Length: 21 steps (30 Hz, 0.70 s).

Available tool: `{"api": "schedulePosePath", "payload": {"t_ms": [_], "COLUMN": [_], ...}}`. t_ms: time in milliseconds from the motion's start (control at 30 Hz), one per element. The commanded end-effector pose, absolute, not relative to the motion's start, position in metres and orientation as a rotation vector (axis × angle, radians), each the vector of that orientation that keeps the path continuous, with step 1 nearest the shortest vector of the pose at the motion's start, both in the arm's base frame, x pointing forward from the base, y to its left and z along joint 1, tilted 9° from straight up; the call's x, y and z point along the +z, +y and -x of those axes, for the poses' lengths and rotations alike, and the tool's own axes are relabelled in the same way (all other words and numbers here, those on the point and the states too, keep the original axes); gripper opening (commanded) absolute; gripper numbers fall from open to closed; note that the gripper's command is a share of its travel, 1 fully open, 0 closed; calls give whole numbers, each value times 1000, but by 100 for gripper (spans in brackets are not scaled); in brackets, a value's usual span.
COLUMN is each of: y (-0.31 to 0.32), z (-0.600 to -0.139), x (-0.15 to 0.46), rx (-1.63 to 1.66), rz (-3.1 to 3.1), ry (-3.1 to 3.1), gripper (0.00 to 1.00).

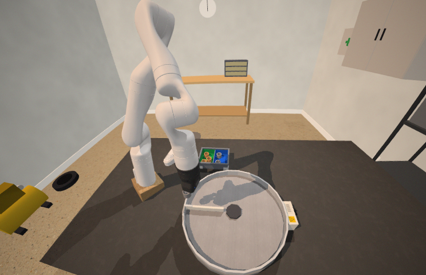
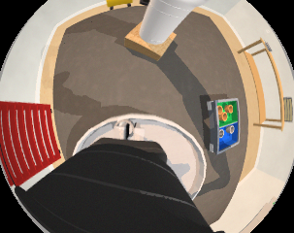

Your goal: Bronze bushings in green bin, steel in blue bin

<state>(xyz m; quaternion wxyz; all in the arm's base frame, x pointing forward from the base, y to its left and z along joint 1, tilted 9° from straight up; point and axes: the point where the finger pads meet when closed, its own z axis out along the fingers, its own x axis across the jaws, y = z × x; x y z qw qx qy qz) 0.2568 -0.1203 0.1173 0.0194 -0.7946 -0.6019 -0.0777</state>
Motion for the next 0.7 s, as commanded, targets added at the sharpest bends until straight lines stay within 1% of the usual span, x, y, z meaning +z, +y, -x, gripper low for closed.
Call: {"api": "schedulePosePath", "payload": {"t_ms": [0, 133, 300, 500, 633, 667], "y": [-120, -120, -66, -56, -13, -13], "z": [-259, -259, -280, -284, -301, -301], "x": [119, 119, 128, 130, 137, 137], "rx": [-249, -249, -249, -249, -250, -250], "rz": [2465, 2465, 2439, 2434, 2413, 2413], "ry": [-1875, -1875, -1911, -1918, -1947, -1947], "gripper": [0, 0, 0, 0, 0, 0]}}
